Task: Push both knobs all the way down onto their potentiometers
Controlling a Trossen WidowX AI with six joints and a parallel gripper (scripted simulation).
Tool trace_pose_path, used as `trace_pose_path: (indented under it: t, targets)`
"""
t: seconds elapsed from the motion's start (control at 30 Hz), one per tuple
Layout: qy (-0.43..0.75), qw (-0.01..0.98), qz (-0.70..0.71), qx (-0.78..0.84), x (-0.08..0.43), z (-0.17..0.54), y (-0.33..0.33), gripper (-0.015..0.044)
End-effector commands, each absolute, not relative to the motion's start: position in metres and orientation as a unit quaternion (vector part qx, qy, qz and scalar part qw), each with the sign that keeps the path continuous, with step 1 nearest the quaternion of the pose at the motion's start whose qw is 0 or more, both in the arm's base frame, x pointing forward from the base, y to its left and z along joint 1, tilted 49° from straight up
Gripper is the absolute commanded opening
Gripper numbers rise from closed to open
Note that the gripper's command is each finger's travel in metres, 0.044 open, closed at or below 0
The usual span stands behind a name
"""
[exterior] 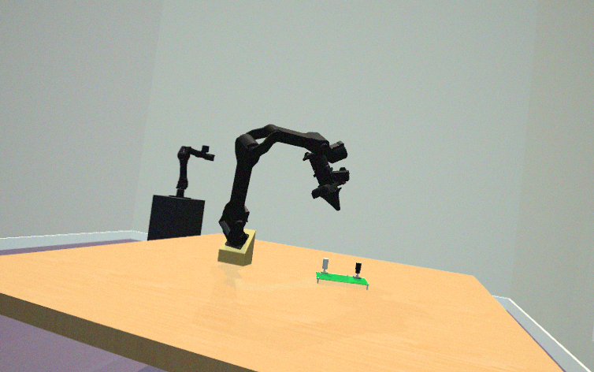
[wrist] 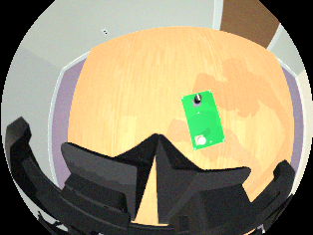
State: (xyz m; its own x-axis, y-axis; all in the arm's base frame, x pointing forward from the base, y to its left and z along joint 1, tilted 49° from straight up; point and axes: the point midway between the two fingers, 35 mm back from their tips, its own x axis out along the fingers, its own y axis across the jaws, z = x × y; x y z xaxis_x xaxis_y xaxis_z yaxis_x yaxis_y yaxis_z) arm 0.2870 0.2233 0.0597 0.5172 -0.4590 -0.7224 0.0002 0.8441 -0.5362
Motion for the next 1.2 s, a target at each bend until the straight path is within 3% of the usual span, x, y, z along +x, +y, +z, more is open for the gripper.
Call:
trace_pose_path:
  t: [0.0,0.47,1.17]
  targets:
    - [0.504,0.804,-0.159,-0.273,0.297,0.052,0.198,0.0]
    - [0.632,0.65,-0.218,-0.361,0.309,0.037,0.101,0.0]
    - [0.634,0.648,-0.219,-0.362,0.312,0.017,0.077,0.0]
